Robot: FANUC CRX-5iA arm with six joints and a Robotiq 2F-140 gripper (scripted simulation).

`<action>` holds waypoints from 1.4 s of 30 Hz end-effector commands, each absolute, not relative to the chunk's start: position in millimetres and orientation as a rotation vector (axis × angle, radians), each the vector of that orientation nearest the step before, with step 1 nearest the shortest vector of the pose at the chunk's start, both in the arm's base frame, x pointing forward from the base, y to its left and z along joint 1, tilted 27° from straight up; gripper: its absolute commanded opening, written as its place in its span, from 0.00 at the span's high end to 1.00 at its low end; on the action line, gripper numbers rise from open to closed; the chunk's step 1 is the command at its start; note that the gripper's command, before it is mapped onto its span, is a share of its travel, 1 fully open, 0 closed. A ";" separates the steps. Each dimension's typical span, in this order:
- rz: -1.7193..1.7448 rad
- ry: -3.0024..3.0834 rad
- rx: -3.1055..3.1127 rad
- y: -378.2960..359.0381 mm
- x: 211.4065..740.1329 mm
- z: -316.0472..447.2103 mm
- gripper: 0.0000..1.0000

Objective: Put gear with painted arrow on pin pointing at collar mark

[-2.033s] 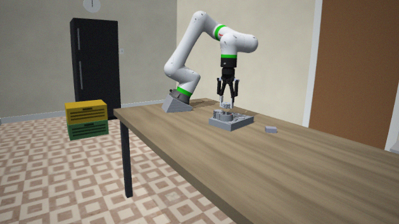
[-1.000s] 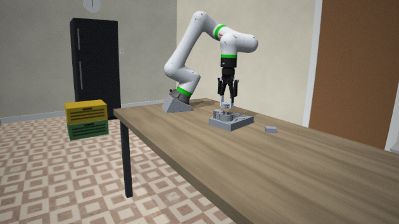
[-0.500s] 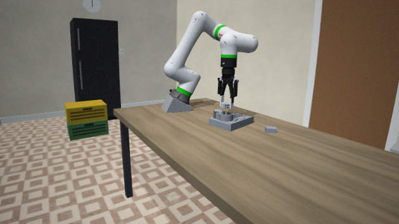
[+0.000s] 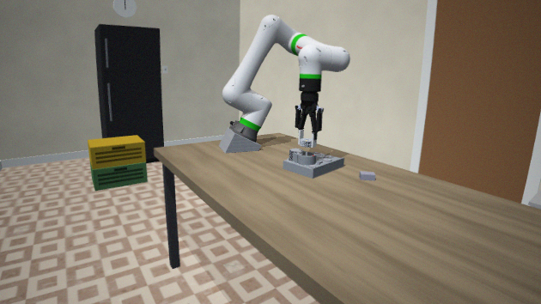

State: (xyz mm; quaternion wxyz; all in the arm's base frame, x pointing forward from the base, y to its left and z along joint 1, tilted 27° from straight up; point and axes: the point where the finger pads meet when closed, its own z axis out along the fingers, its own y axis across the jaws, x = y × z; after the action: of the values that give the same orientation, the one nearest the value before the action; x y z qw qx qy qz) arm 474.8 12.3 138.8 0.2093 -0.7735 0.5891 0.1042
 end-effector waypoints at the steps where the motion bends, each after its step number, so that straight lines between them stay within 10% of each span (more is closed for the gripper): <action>1: 0.289 1.639 -2.151 12.1 475.0 138.9 1.00; 42: 0.289 1.639 -2.151 22.2 477.3 118.7 1.00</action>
State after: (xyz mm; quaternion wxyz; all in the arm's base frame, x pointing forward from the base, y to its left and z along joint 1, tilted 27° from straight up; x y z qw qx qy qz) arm 477.1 22.4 118.5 0.2093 -0.7734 0.5892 0.1042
